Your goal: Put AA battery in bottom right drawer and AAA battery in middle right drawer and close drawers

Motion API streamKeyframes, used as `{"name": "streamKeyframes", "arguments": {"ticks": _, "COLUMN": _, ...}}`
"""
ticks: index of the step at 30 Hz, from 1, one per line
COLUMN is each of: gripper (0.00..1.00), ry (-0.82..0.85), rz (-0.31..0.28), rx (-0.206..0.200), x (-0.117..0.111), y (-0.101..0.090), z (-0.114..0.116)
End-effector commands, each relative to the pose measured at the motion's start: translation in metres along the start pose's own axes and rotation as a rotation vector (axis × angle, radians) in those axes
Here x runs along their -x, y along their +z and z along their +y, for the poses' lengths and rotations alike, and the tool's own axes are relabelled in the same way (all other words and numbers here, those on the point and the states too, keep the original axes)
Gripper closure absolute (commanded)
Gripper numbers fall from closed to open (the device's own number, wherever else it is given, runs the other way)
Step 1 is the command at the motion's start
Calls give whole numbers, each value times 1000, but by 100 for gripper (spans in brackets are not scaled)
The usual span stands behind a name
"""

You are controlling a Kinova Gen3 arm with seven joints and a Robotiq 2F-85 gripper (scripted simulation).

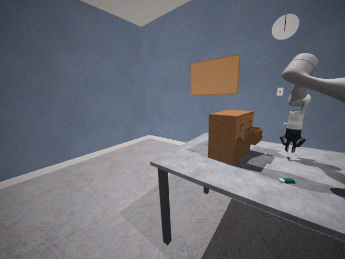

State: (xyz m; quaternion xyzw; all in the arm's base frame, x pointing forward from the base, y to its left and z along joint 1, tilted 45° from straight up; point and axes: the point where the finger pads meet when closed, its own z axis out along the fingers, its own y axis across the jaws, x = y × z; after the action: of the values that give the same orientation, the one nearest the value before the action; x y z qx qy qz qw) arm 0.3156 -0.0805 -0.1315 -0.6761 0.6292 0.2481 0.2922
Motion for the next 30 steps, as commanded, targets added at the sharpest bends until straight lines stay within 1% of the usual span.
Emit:
{"name": "streamKeyframes", "arguments": {"ticks": 1, "gripper": 76, "ry": 2, "rz": -4, "rx": 5, "x": 1, "y": 8, "z": 2}}
{"name": "streamKeyframes", "arguments": {"ticks": 8, "gripper": 76, "ry": 2, "rz": -4, "rx": 5, "x": 1, "y": 25, "z": 2}}
{"name": "streamKeyframes", "arguments": {"ticks": 10, "gripper": 76, "ry": 2, "rz": -4, "rx": 5, "x": 1, "y": 25, "z": 2}}
{"name": "streamKeyframes", "arguments": {"ticks": 15, "gripper": 76, "ry": 2, "rz": -4, "rx": 5, "x": 1, "y": 33, "z": 2}}
{"name": "streamKeyframes", "arguments": {"ticks": 30, "gripper": 76, "ry": 2, "rz": -4, "rx": 5, "x": 1, "y": 35, "z": 2}}
